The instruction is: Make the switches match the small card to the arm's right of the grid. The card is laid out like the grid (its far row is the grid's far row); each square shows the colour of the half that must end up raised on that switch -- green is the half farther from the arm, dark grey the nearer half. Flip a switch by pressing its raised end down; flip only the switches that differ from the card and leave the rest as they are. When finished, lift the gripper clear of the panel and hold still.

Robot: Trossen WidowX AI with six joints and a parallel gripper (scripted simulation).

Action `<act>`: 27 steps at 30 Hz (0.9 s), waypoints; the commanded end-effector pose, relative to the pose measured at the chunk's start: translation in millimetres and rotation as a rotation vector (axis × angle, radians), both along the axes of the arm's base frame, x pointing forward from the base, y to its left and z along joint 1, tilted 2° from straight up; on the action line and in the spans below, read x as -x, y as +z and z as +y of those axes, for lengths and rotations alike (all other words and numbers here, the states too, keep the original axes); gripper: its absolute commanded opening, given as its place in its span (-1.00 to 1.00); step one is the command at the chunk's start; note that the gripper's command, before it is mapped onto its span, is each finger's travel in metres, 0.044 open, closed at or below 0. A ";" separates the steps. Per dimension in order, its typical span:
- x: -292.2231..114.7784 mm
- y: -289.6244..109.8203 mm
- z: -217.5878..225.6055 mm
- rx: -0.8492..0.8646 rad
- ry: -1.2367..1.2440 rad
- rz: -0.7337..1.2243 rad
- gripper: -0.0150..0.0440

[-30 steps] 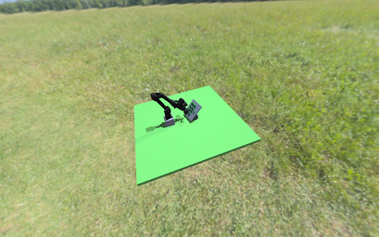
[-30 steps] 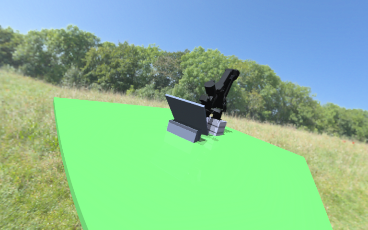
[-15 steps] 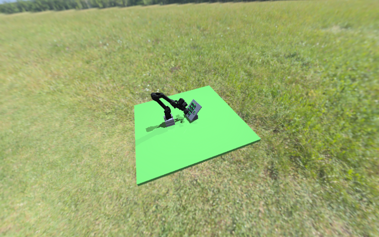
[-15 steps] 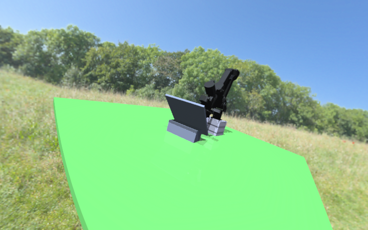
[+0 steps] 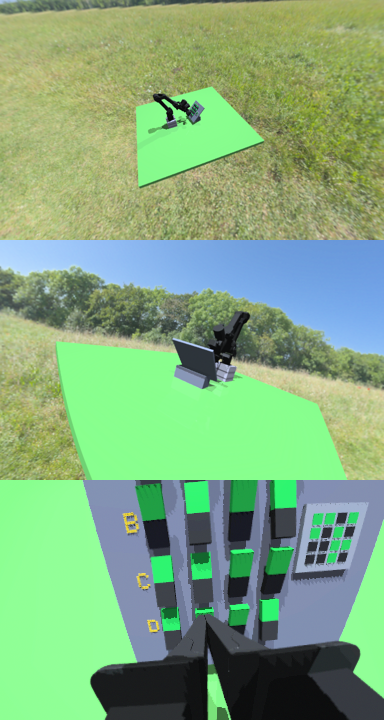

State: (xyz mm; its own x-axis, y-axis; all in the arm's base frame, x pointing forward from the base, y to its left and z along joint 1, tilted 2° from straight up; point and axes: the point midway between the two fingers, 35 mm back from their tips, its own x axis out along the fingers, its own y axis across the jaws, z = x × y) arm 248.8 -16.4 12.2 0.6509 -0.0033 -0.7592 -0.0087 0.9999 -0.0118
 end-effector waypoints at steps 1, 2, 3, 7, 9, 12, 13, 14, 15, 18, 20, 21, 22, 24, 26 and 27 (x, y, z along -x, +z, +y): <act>-0.3 -1.1 -0.4 0.000 -0.005 0.002 -0.49; -0.4 -1.2 -0.4 0.000 -0.005 0.002 -0.49; -0.5 -1.3 -0.4 0.000 -0.005 0.002 -0.49; -0.8 -1.7 -0.4 0.000 -0.005 0.002 -0.49; -1.0 -1.9 -0.4 0.000 -0.005 0.002 -0.49; -1.3 -2.3 -0.4 0.000 -0.005 0.002 -0.49; -1.4 -2.4 -0.4 0.000 -0.005 0.001 -0.49; -1.5 -2.5 -0.4 0.000 -0.005 0.001 -0.49; -1.6 -2.6 -0.4 0.000 -0.005 0.001 -0.49; -1.8 -2.9 -0.4 0.000 -0.005 0.001 -0.49; -2.0 -3.1 -0.4 0.000 -0.005 0.001 -0.49; -2.1 -3.2 -0.4 0.000 -0.005 0.001 -0.49; -2.2 -3.3 -0.4 0.000 -0.005 0.001 -0.49; -2.4 -3.5 -0.4 0.000 -0.005 0.001 -0.49; -2.5 -3.7 -0.4 0.000 -0.005 0.001 -0.49; -2.6 -3.8 -0.4 0.000 -0.005 0.001 -0.49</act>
